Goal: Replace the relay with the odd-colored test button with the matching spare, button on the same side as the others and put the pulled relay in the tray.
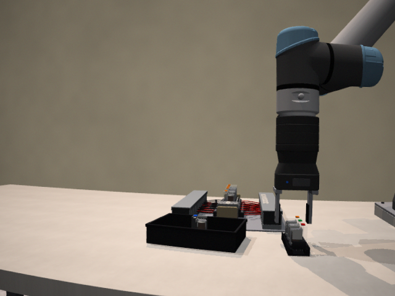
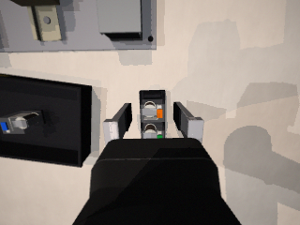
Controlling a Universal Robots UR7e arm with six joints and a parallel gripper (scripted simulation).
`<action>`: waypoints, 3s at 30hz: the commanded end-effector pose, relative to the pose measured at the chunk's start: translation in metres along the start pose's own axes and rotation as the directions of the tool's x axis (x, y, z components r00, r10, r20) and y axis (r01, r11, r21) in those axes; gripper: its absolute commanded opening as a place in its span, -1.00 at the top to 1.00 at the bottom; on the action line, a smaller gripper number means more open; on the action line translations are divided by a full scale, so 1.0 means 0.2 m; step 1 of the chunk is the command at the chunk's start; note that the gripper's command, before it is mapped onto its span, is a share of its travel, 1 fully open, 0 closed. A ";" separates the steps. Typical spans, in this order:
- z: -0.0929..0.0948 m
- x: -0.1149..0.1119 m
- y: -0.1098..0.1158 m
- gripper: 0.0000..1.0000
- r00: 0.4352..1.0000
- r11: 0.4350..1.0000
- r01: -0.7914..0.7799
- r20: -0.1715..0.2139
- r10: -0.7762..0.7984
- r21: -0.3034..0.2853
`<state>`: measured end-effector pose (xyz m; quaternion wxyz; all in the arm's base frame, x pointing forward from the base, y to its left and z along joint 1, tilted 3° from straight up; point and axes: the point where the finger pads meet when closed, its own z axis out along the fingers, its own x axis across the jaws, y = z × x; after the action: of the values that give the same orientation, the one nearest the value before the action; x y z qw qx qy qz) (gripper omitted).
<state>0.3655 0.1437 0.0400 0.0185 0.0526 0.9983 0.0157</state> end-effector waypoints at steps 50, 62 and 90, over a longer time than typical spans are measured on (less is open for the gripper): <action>0.10 0.00 0.00 1.00 1.000 1.000 0.000 0.001 0.000 0.000; 0.10 0.00 0.00 1.00 1.000 1.000 0.000 0.001 0.000 0.000; 0.10 0.00 0.00 1.00 1.000 1.000 0.000 0.001 0.000 0.000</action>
<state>0.3662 0.1443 0.0202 0.0183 0.0526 0.9983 0.0157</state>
